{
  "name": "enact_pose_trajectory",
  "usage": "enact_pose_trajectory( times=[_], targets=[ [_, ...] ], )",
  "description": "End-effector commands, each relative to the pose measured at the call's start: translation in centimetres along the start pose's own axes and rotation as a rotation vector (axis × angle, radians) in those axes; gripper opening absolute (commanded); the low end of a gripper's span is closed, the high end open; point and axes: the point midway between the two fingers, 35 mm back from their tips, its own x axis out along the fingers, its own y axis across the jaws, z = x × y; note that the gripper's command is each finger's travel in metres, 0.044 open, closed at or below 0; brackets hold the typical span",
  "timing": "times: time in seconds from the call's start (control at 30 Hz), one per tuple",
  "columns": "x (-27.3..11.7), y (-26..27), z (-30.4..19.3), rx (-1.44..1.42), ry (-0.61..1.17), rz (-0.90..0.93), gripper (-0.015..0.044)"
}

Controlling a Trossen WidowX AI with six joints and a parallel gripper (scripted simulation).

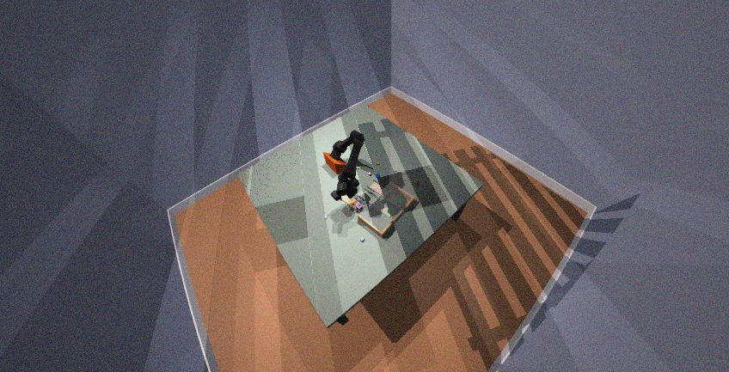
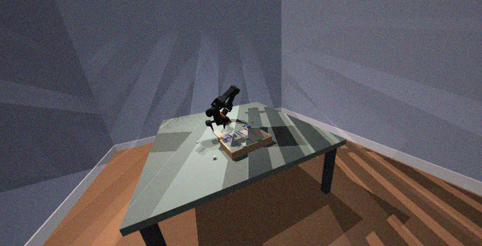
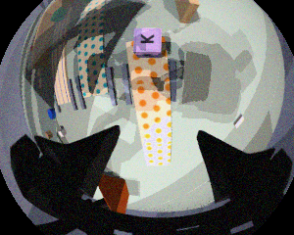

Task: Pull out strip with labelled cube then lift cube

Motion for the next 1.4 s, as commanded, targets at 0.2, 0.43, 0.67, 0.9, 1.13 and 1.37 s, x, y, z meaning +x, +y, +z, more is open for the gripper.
enact_pose_trajectory(
  times=[0.2,0.43,0.67,0.9,1.13,1.37],
  targets=[
    [-0.4,0.6,3.7,0.003,-0.003,0.005,0.044],
    [-0.7,1.0,6.2,0.002,-0.003,0.005,0.044],
    [-1.0,1.5,8.7,0.001,-0.004,0.005,0.044],
    [-1.0,1.9,10.1,0.001,-0.005,0.006,0.0387],
    [0.1,1.9,10.1,0.001,-0.005,0.006,0.025],
    [1.3,1.9,10.2,0.001,-0.005,0.006,0.025]
  ],
)
